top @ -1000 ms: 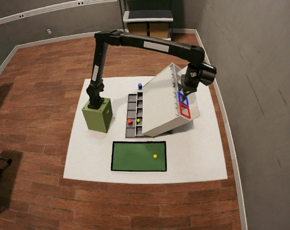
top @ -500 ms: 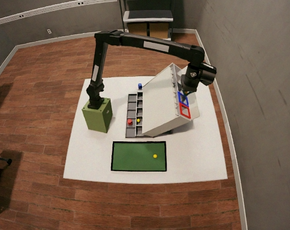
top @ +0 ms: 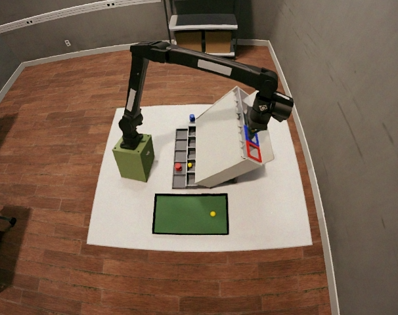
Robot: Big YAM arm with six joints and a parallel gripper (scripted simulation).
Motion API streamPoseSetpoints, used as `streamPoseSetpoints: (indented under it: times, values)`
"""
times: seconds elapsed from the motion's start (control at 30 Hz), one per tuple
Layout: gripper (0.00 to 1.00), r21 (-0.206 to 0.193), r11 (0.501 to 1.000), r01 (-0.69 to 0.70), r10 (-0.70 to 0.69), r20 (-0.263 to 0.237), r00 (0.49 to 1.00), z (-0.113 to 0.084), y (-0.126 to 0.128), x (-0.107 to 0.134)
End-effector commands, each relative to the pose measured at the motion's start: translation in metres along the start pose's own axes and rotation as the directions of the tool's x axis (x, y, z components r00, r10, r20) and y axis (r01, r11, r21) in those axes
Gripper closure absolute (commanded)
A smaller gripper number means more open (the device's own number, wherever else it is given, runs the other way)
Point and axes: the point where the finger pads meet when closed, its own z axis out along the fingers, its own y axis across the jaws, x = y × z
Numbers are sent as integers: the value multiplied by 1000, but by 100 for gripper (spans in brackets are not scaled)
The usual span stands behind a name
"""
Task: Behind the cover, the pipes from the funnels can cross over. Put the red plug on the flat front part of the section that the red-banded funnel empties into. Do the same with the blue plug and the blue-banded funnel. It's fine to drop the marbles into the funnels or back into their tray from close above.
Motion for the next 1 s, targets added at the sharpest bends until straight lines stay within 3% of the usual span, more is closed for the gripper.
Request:
streamPoseSetpoints:
  times: [0.0,0.97]
  values:
    - [100,22,1000,17,-18,68,998,-21,8,-16]
    - [100,16,1000,8,-9,52,999,-15,3,-13]
